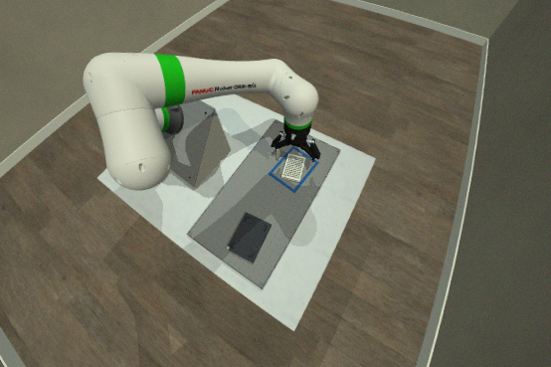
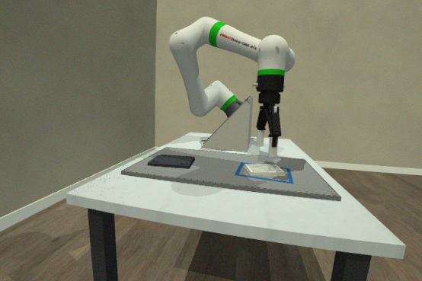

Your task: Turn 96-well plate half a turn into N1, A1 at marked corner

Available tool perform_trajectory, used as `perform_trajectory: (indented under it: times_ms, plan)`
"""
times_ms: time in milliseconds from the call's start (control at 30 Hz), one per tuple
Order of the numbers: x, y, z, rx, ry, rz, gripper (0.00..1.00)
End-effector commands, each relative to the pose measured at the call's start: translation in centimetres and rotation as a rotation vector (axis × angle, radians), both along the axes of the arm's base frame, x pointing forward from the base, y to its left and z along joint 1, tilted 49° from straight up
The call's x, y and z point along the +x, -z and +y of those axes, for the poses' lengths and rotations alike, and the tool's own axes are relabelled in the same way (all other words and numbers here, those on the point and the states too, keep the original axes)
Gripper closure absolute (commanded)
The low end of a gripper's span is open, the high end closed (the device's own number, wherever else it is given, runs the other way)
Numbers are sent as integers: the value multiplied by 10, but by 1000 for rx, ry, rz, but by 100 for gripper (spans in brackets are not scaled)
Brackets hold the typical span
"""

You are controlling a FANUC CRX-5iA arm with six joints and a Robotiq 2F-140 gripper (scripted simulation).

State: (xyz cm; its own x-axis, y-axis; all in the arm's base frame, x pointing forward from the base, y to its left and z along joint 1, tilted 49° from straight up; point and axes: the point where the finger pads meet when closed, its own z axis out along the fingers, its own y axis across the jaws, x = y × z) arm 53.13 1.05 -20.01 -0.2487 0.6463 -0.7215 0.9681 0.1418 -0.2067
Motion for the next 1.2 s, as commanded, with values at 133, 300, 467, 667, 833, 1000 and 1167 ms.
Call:
perform_trajectory:
  times_ms: [133, 300, 467, 667, 833, 1000, 1167]
  plan:
    - [0, 0, 0, 3, -18, 29, 0]
    - [0, 0, 0, 3, -18, 29, 0]
    - [0, 0, 0, 3, -18, 29, 0]
    - [0, 0, 0, 3, -18, 29, 0]
    - [0, 0, 0, 3, -18, 29, 0]
    - [0, 0, 0, 3, -18, 29, 0]
    - [0, 2, -2, 3, -18, 29, 0]
